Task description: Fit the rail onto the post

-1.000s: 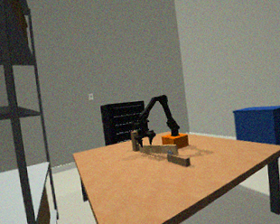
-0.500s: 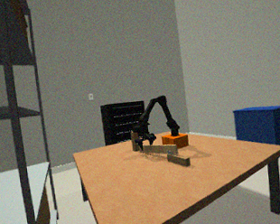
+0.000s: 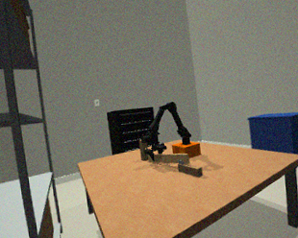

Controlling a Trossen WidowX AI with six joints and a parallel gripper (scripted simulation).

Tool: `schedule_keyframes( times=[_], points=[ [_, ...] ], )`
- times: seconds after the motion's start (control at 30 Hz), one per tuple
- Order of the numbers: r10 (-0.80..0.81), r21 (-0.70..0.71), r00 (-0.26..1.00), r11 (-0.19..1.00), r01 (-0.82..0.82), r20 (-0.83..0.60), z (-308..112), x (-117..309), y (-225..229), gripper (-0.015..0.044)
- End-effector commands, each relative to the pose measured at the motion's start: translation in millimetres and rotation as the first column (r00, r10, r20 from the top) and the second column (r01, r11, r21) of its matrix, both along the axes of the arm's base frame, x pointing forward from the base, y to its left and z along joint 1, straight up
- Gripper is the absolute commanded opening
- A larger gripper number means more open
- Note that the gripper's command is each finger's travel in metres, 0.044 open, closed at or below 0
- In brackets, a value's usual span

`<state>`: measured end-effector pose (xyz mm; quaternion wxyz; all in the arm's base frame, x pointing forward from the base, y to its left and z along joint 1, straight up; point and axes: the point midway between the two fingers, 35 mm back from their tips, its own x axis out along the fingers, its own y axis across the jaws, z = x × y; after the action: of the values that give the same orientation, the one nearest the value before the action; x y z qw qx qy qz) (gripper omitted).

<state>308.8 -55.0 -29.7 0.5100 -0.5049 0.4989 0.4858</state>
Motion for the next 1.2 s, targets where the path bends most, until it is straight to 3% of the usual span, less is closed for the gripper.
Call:
schedule_keyframes(
  times=[0.0, 0.2, 0.43, 1.17],
  points=[
    [0.006, 0.004, 1.000, 1.000, -0.006, -0.001, -1.5, -0.7, 0.7, 0.0204],
    [0.006, 0.004, 1.000, 1.000, -0.006, -0.001, -1.5, -0.7, 0.7, 0.0046],
    [0.006, 0.004, 1.000, 1.000, -0.006, -0.001, -1.5, -0.7, 0.7, 0.0000],
    [0.006, 0.004, 1.000, 1.000, -0.006, -0.001, 4.1, -0.7, 0.0, 0.0000]
  ],
)
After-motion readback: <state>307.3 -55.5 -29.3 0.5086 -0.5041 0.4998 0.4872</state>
